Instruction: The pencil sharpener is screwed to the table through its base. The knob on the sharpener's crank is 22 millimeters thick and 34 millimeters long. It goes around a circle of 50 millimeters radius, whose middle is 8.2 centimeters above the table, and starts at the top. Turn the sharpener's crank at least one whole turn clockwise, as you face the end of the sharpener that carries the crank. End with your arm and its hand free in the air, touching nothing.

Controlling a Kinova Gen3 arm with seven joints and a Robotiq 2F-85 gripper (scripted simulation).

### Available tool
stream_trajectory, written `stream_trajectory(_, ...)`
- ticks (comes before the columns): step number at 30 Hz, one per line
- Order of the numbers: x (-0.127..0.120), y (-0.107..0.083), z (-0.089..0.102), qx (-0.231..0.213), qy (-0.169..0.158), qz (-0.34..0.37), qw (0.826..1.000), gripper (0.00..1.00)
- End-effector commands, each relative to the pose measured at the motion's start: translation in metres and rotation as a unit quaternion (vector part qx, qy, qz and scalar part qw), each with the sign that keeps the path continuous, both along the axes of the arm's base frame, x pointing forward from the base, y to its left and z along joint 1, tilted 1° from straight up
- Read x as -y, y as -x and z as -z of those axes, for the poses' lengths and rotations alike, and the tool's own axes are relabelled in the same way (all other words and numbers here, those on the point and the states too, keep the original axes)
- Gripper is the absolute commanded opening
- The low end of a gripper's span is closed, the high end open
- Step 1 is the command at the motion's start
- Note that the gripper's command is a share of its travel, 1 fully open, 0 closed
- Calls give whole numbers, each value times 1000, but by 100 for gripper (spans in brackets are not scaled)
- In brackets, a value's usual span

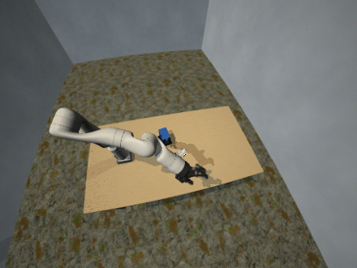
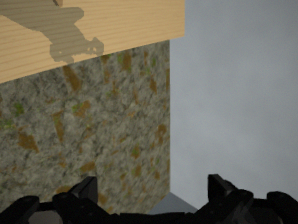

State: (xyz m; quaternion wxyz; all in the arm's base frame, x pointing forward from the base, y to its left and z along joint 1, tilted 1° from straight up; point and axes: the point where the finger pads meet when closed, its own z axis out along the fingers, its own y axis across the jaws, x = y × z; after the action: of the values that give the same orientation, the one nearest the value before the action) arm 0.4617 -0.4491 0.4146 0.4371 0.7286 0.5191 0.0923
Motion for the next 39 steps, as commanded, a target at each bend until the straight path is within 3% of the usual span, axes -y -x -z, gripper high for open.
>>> stream_trajectory(1, -1, -2, 0, 0, -1, -2, 1000, 100)
stream_trajectory(2, -1, -2, 0, 0, -1, -2, 1000, 100)
stream_trajectory(3, -21, -12, 17, -13, -19, -15, 1000, 100)
stream_trajectory(11, -21, -12, 17, -13, -19, -15, 1000, 100)
stream_trajectory(12, -41, -20, 33, -27, -36, -28, 999, 100)
stream_trajectory(20, -41, -20, 33, -27, -36, -28, 999, 100)
stream_trajectory(21, -61, -27, 48, -41, -53, -40, 997, 100)
stream_trajectory(29, -61, -27, 48, -41, -53, -40, 997, 100)
stream_trajectory(30, -81, -32, 63, -55, -68, -52, 995, 100)
stream_trajectory(38, -81, -32, 63, -55, -68, -52, 995, 100)
stream_trajectory(39, -100, -37, 76, -69, -83, -63, 992, 100)
